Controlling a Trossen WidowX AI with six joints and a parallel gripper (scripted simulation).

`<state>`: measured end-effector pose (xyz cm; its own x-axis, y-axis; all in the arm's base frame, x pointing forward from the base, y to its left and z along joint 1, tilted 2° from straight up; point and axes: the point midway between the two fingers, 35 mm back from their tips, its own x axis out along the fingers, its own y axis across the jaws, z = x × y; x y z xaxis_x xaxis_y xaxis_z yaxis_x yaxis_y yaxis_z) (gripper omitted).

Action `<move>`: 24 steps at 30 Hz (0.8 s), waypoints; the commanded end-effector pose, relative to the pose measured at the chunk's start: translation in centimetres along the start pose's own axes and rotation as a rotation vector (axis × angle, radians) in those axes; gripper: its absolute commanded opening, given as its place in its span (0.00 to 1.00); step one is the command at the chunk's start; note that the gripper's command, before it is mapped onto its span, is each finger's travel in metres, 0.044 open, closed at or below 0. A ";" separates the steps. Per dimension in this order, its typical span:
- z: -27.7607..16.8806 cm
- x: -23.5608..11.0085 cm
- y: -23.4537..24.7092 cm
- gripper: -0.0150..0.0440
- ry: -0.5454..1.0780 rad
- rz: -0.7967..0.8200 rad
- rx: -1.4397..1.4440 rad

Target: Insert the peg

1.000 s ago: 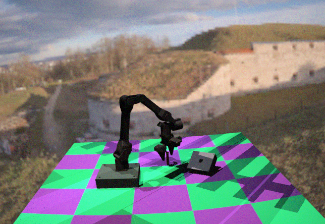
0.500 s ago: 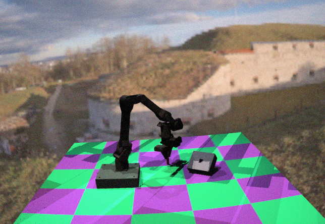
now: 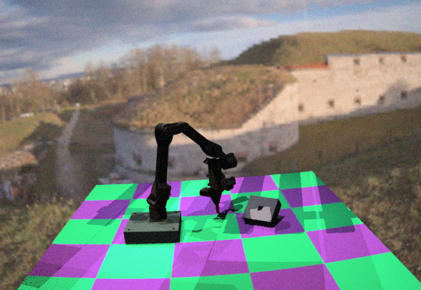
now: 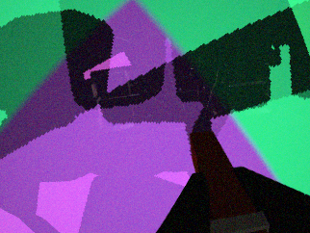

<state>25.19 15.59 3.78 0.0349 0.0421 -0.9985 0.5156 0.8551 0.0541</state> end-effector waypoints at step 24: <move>0.2 -8.0 -0.1 0.25 0.005 -0.002 0.005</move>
<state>25.06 15.17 10.93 0.0212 0.0335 -0.9992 0.5250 0.8502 0.0396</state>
